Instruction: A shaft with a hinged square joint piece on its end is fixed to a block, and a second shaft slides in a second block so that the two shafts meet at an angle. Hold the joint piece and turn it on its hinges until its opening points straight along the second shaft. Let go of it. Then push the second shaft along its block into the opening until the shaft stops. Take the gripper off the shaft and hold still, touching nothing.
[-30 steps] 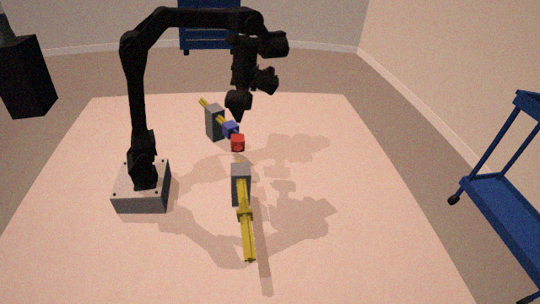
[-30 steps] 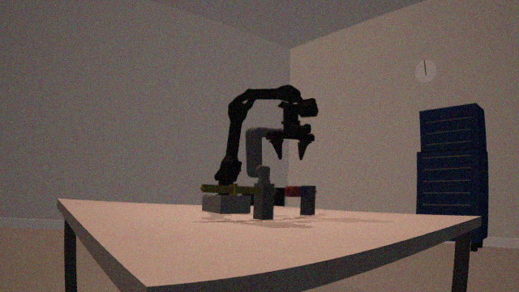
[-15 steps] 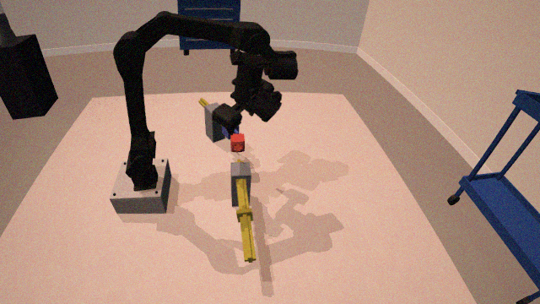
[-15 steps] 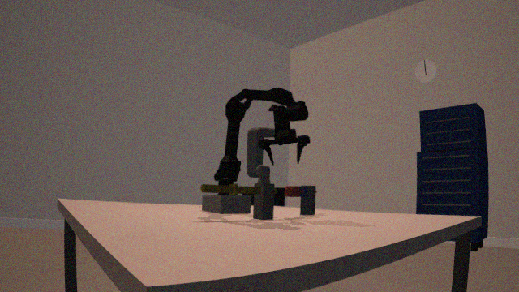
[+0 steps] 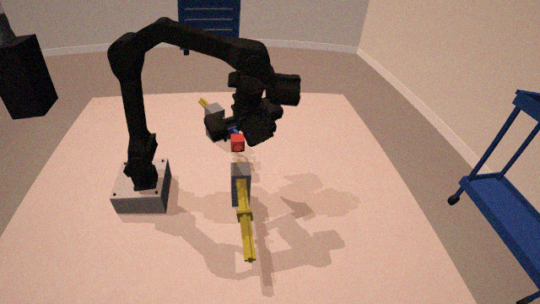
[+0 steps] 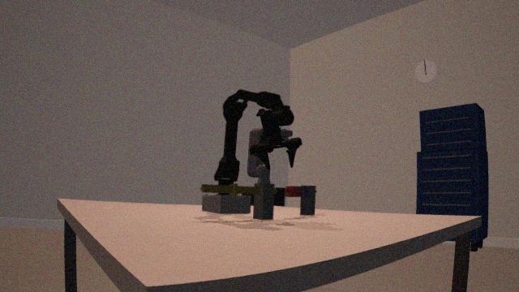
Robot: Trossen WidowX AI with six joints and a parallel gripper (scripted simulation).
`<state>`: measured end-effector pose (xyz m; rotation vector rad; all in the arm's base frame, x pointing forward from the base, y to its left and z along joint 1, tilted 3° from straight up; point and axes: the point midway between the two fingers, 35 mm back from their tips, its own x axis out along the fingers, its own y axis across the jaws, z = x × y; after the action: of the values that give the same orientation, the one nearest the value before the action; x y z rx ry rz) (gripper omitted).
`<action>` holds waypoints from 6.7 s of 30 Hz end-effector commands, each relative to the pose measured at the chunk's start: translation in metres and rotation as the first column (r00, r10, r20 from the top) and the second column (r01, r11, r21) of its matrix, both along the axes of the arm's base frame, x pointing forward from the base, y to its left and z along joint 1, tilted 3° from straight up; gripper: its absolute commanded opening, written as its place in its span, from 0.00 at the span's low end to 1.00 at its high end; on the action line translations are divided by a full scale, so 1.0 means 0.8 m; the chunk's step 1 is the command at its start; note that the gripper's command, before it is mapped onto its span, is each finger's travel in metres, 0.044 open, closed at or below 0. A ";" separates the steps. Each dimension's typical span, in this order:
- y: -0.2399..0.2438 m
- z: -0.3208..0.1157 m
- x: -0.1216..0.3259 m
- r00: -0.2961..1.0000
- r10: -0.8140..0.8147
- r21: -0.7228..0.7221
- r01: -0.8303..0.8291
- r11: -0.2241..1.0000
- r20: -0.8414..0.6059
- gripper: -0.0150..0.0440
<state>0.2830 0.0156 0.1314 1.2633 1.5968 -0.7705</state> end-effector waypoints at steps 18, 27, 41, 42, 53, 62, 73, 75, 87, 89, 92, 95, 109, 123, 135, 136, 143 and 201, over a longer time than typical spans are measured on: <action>-0.027 -0.016 -0.010 0.927 -0.354 0.098 0.366 0.925 -0.127 1.00; -0.071 -0.018 -0.002 0.990 -0.137 0.036 0.136 0.990 0.030 1.00; -0.152 -0.019 0.001 0.941 0.292 -0.149 -0.268 0.952 0.170 1.00; -0.158 -0.019 0.001 0.931 0.323 -0.163 -0.296 0.941 0.173 1.00; -0.223 -0.017 -0.008 0.758 0.636 -0.296 -0.579 0.759 0.147 1.00; -0.275 -0.013 -0.023 0.550 0.832 -0.352 -0.767 0.536 0.070 1.00; -0.312 -0.010 -0.037 0.373 0.928 -0.351 -0.868 0.351 0.005 1.00; -0.312 -0.011 -0.037 0.393 0.919 -0.354 -0.859 0.370 0.005 1.00; -0.315 -0.035 -0.038 0.722 0.691 -0.390 -0.631 0.671 0.020 1.00; -0.315 -0.039 -0.038 0.768 0.640 -0.394 -0.581 0.712 0.026 1.00; -0.316 -0.045 -0.039 0.829 0.559 -0.400 -0.501 0.767 0.034 1.00; -0.316 -0.051 -0.039 0.881 0.471 -0.404 -0.416 0.815 0.044 1.00; -0.317 -0.078 -0.043 0.995 0.014 -0.401 0.025 0.916 0.095 1.00; -0.316 -0.099 -0.047 0.921 -0.367 -0.371 0.389 0.843 0.131 1.00; -0.316 -0.118 -0.045 0.921 -0.367 -0.371 0.389 0.843 0.131 1.00; -0.316 -0.120 -0.045 0.921 -0.367 -0.371 0.389 0.843 0.131 1.00; -0.316 -0.134 -0.044 0.921 -0.368 -0.371 0.389 0.843 0.130 1.00; -0.317 -0.136 -0.044 0.922 -0.364 -0.376 0.386 0.842 0.131 0.37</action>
<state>0.2482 -0.2378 0.0228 1.2922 1.0792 -1.2272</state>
